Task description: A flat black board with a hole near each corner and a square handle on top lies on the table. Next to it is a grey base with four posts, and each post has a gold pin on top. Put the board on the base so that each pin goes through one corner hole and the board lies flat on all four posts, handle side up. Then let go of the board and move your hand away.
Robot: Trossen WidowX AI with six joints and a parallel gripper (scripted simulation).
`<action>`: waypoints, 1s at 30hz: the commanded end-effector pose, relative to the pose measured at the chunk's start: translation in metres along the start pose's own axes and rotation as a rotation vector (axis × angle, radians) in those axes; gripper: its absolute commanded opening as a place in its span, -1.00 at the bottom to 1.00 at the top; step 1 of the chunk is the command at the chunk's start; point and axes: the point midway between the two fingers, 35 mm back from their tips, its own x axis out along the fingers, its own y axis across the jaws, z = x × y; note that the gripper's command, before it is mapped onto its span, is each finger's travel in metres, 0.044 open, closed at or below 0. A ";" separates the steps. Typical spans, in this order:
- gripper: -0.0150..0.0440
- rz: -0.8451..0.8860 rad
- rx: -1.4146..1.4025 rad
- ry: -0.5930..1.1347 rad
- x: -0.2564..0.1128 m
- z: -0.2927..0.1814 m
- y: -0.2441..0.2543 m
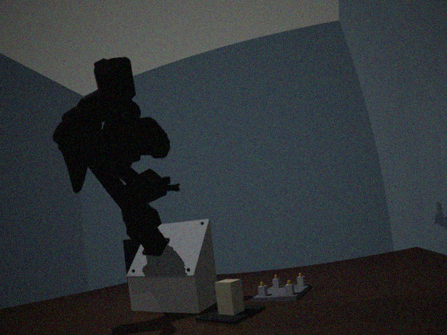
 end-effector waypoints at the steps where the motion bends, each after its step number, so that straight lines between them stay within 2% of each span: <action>1: 1.00 0.142 0.028 -0.017 0.006 0.022 0.060; 10: 1.00 0.425 0.125 0.068 -0.024 0.044 0.212; 18: 1.00 0.482 0.157 0.252 -0.078 0.004 0.321; 25: 1.00 0.463 0.161 0.285 -0.090 -0.012 0.337; 30: 1.00 0.461 0.161 0.284 -0.061 -0.020 0.352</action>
